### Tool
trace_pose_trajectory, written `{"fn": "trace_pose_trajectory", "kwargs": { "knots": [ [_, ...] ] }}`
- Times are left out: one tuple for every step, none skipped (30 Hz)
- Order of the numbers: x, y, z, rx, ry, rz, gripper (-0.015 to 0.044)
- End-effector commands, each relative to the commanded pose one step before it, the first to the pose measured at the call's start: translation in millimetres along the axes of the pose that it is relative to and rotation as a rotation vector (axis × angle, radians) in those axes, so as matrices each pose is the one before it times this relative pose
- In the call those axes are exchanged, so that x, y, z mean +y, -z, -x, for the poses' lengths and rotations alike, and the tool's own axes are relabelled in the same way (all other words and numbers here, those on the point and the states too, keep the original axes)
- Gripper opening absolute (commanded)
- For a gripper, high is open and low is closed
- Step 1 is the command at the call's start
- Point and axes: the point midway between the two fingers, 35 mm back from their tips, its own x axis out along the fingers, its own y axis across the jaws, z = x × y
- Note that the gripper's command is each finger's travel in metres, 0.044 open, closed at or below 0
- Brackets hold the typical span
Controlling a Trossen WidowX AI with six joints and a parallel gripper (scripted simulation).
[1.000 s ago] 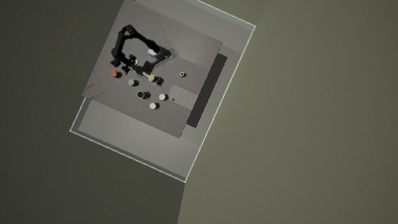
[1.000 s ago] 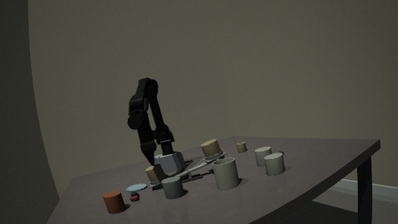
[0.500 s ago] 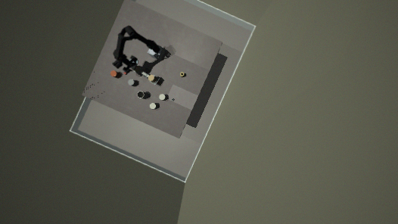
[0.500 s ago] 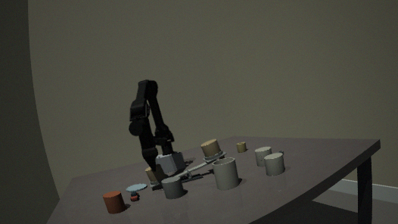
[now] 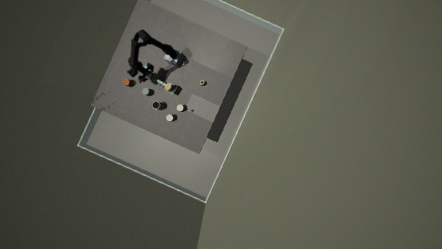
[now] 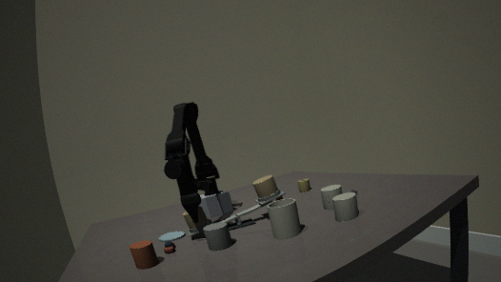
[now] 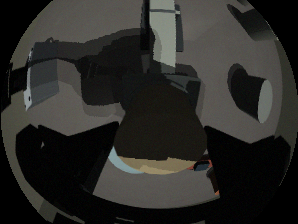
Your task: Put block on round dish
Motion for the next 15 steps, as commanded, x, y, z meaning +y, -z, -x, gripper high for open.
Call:
{"fn": "trace_pose_trajectory", "kwargs": {
  "knots": [
    [1.81, -1.38, -9.47, -0.00692, -0.00528, 0.0026, 0.0440],
    [0.14, -0.04, -1.25, -0.00001, -0.00002, 0.0000, 0.0440],
    [0.08, -0.03, -0.75, 0.00000, -0.00001, 0.0000, 0.0440],
    [0.03, -0.01, -0.25, 0.00000, 0.00000, 0.0000, 0.0440],
    [0.00, 0.00, 0.00, 0.00000, 0.00000, 0.0000, 0.0414],
    [0.00, 0.00, 0.00, 0.00000, 0.00000, 0.0000, 0.0387],
    [0.00, 0.00, 0.00, 0.00000, 0.00000, 0.0000, 0.0361],
    [0.00, 0.00, 0.00, 0.00000, 0.00000, 0.0000, 0.0335],
    [0.00, 0.00, 0.00, 0.00000, 0.00000, 0.0000, 0.0328],
    [0.00, 0.00, 0.00, 0.00000, 0.00000, 0.0000, 0.0322],
    [0.00, 0.00, 0.00, 0.00000, 0.00000, 0.0000, 0.0315],
    [0.00, 0.00, 0.00, 0.00000, 0.00000, 0.0000, 0.0308],
    [0.00, 0.00, 0.00, 0.00000, 0.00000, 0.0000, 0.0302],
    [0.00, 0.00, 0.00, 0.00000, 0.00000, 0.0000, 0.0295],
    [0.00, 0.00, 0.00, 0.00000, 0.00000, 0.0000, 0.0269]
  ]
}}
